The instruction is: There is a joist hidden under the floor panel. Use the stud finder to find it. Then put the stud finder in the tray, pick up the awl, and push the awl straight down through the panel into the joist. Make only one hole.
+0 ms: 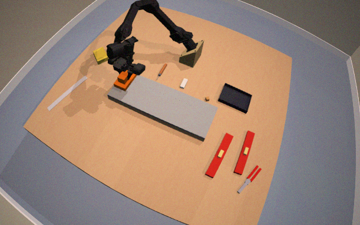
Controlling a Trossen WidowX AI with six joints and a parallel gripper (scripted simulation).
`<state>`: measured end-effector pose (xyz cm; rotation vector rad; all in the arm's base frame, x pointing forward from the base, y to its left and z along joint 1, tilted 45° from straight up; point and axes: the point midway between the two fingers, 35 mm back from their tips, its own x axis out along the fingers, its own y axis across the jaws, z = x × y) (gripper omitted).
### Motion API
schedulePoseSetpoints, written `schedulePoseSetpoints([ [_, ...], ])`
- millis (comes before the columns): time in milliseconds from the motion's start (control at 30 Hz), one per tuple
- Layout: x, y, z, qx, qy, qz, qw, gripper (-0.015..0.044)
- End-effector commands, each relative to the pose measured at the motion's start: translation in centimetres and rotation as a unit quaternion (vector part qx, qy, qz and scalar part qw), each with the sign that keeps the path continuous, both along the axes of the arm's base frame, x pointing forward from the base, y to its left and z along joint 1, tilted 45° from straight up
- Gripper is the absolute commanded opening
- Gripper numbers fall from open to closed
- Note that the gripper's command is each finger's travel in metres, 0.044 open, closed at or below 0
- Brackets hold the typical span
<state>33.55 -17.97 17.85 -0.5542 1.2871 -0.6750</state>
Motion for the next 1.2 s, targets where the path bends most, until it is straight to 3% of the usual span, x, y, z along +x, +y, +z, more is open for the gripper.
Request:
schedulePoseSetpoints([
  [0, -0.1, -0.3, -0.5, 0.001, 0.001, 0.004, 1.0, 0.0],
  [733, -0.6, -2.3, -2.5, 0.0, 0.001, 0.004, 1.0, 0.0],
  [1167, -0.3, -1.1, -3.8, 0.0, 0.001, 0.004, 1.0, 0.0],
])
